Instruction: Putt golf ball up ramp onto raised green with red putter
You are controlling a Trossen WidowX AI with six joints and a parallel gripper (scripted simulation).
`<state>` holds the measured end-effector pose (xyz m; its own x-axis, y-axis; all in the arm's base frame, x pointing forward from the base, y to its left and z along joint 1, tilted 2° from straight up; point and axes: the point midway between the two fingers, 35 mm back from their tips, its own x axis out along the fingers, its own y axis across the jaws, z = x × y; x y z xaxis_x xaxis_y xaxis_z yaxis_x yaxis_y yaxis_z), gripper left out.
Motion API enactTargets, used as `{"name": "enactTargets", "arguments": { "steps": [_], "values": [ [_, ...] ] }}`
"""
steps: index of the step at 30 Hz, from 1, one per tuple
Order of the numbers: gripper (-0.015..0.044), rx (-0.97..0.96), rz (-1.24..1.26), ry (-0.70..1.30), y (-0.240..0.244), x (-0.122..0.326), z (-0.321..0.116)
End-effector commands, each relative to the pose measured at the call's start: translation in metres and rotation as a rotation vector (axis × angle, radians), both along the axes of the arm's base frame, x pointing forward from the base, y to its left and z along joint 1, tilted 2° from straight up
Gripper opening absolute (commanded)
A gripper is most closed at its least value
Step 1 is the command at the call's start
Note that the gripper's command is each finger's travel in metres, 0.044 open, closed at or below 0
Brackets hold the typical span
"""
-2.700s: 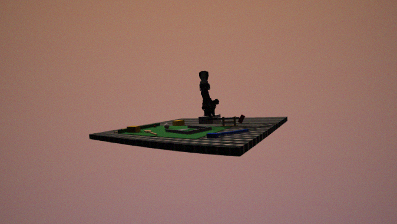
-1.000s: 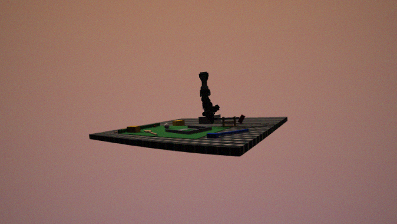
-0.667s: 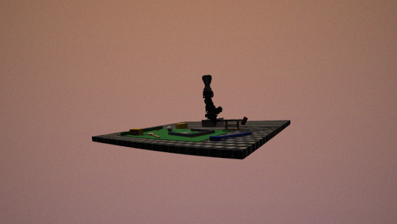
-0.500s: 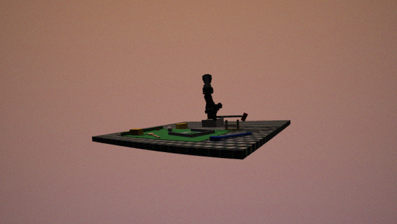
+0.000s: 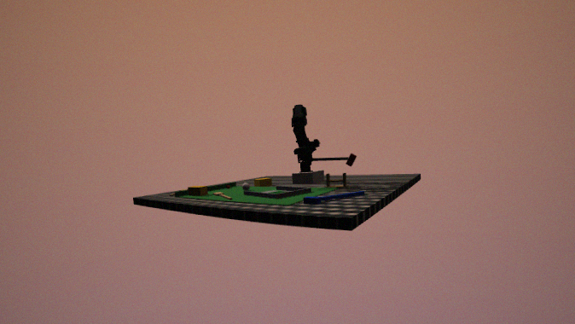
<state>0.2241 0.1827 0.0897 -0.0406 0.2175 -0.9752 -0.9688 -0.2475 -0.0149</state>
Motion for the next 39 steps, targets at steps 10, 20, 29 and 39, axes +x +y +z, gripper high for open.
{"name": "enactTargets", "arguments": {
  "steps": [10,20,29,39],
  "values": [
    [0.0,-0.049,-0.342,0.017,-0.06,0.039,0.016],
    [0.0,-0.094,-0.573,0.044,-0.104,0.053,0.026],
    [0.0,-0.155,-0.848,0.087,-0.155,0.058,0.039],
    [0.0,-0.221,-1.151,0.138,-0.212,0.053,0.053]
  ]
}}
